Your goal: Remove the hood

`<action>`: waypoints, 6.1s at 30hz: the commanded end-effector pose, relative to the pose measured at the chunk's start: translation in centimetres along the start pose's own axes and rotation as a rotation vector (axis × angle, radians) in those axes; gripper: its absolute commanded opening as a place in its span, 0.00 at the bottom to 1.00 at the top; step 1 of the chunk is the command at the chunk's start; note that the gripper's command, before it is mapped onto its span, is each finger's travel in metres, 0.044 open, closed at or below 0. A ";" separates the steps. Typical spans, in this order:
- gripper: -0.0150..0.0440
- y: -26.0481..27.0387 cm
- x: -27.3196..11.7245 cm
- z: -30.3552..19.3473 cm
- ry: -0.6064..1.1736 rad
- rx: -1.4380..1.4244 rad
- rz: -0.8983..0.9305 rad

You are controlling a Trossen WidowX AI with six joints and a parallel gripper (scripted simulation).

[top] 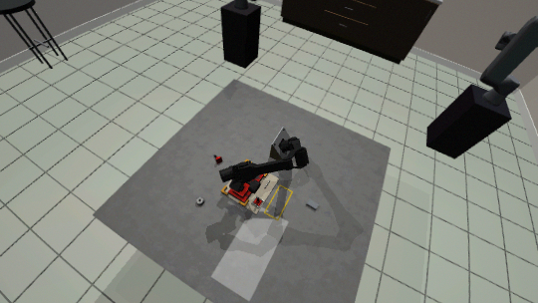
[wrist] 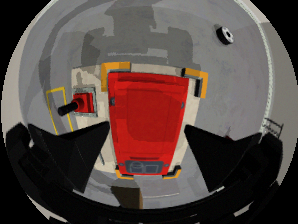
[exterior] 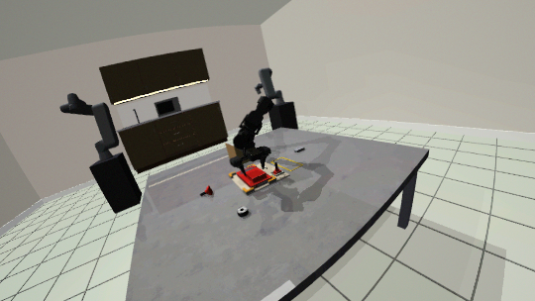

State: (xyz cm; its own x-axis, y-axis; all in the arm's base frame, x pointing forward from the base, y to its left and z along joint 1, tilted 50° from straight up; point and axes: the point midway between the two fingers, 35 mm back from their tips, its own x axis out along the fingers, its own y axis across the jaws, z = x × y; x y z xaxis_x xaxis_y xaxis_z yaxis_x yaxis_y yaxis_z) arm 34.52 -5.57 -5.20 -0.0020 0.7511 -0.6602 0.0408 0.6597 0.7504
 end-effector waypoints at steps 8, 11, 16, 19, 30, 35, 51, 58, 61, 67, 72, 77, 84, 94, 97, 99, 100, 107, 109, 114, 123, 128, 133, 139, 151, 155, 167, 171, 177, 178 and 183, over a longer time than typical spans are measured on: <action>1.00 0.1 0.6 0.0 -0.003 0.003 0.005; 1.00 0.1 0.8 0.0 -0.003 0.003 0.005; 1.00 0.1 1.0 0.0 -0.003 0.003 0.005; 1.00 0.1 1.2 0.0 -0.003 0.003 0.006; 0.91 0.0 1.4 0.0 0.000 0.000 0.001; 0.79 0.0 1.4 0.0 0.000 0.000 0.001; 0.28 0.0 0.9 0.0 0.000 0.000 0.000; 0.25 0.0 0.5 0.0 0.000 0.000 0.000; 0.25 0.0 0.3 0.0 0.000 0.001 0.000; 0.25 0.0 -0.1 0.0 0.000 0.001 0.000; 0.25 0.0 -0.4 0.0 0.000 0.001 0.000; 0.25 0.0 -0.8 0.0 0.000 0.001 0.000; 0.25 0.0 -1.2 0.0 0.000 0.001 0.000; 0.25 -0.1 -3.2 0.1 0.000 0.002 -0.001; 0.25 -0.1 -4.3 0.0 0.000 0.002 -0.002; 0.25 -0.1 -5.0 0.0 0.000 0.002 -0.002; 0.25 -0.1 -5.4 0.0 0.000 0.002 -0.002; 0.25 1.0 -5.1 0.1 -0.001 0.005 0.002; 0.25 1.8 -5.2 0.1 -0.001 0.006 0.001; 0.25 3.7 -5.5 0.0 -0.001 0.006 -0.002; 0.25 7.1 -5.8 -0.3 -0.001 0.007 -0.004; 0.25 9.0 -5.9 -0.6 -0.001 0.008 -0.005; 0.25 10.9 -6.0 -1.0 -0.001 0.008 -0.005; 0.25 13.0 -6.1 -1.6 -0.001 0.008 -0.004; 0.25 17.2 -6.1 -3.2 0.001 0.007 0.001; 0.25 18.5 -6.0 -3.9 0.002 0.007 0.003; 0.25 20.5 -5.9 -5.1 0.004 0.006 0.007; 0.25 20.5 -5.7 -5.0 0.004 0.006 0.007; 0.25 20.4 -5.3 -5.0 0.004 0.006 0.006; 0.25 20.4 -5.2 -5.0 0.004 0.006 0.006; 0.25 20.4 -4.9 -4.9 0.003 0.006 0.006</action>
State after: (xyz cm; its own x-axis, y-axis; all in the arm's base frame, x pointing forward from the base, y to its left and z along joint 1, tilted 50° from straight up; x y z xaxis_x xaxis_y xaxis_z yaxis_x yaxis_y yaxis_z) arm 30.41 4.11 13.67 -0.0068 0.7513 -0.6599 0.0435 0.6595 0.7505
